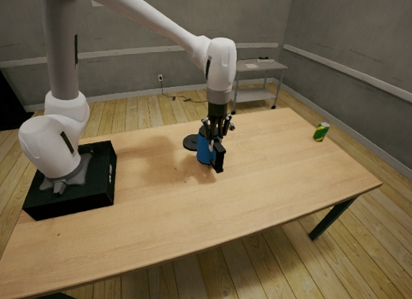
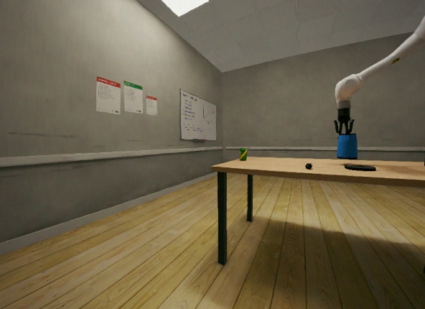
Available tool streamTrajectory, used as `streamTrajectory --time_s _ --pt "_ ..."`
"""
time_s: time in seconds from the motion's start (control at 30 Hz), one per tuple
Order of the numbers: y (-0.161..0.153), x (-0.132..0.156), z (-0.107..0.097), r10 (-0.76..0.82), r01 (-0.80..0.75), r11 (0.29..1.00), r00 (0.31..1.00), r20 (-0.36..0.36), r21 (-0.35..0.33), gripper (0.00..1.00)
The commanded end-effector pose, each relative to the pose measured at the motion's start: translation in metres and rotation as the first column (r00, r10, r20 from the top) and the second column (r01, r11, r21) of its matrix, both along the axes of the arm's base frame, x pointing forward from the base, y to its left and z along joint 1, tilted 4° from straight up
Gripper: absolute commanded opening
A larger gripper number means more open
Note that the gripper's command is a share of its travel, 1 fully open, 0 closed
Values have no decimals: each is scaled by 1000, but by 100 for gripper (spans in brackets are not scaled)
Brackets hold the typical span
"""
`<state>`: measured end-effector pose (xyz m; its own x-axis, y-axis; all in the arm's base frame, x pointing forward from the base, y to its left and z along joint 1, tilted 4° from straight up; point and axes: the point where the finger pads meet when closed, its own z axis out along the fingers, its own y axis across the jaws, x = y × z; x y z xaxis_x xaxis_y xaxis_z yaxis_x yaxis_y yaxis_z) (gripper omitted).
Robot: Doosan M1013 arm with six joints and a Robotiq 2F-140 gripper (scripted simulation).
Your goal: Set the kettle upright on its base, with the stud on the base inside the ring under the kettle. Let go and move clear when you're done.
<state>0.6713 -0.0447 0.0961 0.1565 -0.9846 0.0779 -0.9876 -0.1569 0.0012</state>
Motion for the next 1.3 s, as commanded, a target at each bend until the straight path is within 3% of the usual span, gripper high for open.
streamTrajectory --time_s 0.0,1.27 --pt "11 -1 0 0 0 1000 1000 1 0 10" --pt "120 -20 -9 0 0 1000 1000 1 0 10"
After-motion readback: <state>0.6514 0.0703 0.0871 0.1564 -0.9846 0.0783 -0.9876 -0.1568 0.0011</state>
